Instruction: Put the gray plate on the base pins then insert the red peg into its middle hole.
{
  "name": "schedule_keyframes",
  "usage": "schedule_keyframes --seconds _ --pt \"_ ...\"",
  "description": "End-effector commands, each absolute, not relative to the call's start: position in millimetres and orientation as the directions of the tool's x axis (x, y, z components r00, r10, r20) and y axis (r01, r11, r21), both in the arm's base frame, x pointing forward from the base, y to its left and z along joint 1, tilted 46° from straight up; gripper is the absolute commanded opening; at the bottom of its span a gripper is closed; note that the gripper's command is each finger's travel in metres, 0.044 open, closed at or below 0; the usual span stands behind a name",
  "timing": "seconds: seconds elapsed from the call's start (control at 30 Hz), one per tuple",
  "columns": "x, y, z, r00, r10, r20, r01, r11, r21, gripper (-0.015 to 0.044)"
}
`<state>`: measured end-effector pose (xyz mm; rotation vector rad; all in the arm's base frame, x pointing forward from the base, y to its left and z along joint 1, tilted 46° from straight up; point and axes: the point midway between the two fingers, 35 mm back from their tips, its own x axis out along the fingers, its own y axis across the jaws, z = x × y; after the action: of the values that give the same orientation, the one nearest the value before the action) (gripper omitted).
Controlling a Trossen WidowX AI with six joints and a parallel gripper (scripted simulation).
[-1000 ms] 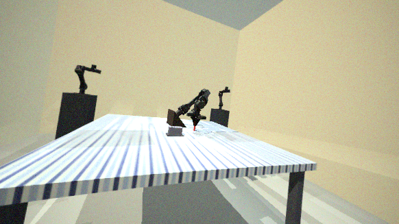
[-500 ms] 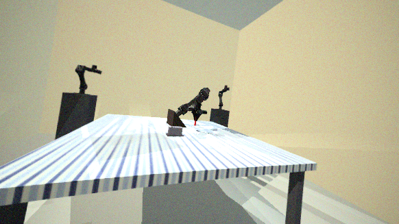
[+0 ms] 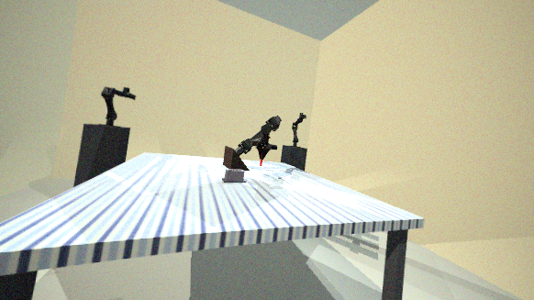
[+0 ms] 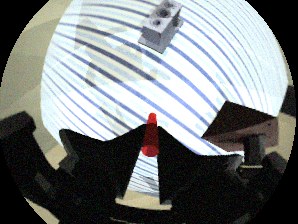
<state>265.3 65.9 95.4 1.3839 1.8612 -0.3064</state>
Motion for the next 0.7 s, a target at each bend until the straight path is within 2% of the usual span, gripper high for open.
schedule_keyframes --seconds 0.0,0.67 --pt "275 59 89 -0.103 0.700 -0.707 0.892 0.380 0.246 0.0000" --pt "314 26 58 -0.102 0.696 -0.711 0.891 0.381 0.246 0.0000"
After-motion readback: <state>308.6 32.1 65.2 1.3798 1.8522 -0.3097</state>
